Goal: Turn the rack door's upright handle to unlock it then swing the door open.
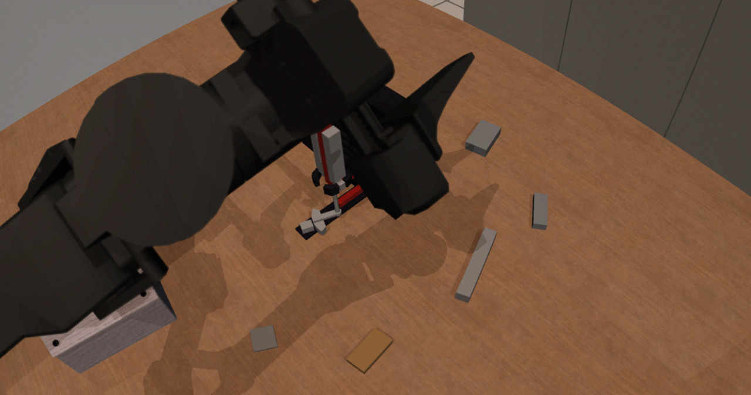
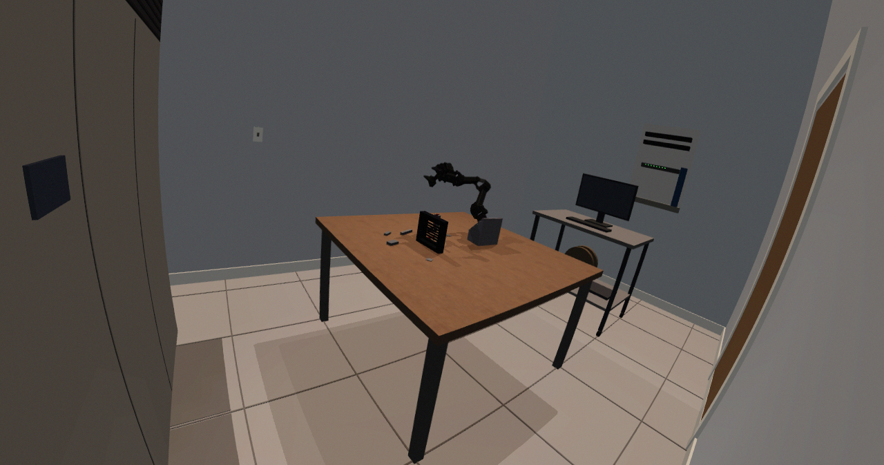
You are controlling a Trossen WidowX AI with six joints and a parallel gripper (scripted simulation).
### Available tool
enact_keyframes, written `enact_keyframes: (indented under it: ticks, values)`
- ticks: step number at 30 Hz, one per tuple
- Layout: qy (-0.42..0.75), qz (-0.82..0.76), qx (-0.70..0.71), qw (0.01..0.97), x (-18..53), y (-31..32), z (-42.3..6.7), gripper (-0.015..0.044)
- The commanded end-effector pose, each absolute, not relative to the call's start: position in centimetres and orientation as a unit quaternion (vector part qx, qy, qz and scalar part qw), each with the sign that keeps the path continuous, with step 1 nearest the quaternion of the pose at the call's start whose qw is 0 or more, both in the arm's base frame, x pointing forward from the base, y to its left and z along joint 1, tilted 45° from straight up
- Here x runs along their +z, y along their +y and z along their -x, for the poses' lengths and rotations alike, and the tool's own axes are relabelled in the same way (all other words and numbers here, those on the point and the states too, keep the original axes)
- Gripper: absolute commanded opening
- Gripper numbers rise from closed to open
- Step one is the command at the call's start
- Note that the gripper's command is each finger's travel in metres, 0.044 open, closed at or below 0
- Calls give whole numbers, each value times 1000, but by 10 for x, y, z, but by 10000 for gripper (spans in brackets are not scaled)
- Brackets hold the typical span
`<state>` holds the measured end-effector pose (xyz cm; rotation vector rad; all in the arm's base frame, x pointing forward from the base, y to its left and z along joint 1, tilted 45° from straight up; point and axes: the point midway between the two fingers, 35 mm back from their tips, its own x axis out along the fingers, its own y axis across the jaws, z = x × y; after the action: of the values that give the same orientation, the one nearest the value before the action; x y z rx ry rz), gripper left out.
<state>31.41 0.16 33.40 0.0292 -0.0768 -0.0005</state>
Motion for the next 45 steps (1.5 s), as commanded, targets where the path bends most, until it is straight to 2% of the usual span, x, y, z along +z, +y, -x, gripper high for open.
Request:
enact_keyframes:
  ticks: [1,4,5,23,45]
  values:
    - [-36,-15,-1,999,333,2,-315,374]
    - [-3,-22,-7,1000,324,1,-323,295]
    - [11,-24,-10,1000,319,1,-327,292]
    - [253,-36,-77,964,238,4,-367,292]
    - [497,41,-170,850,154,8,-366,292]
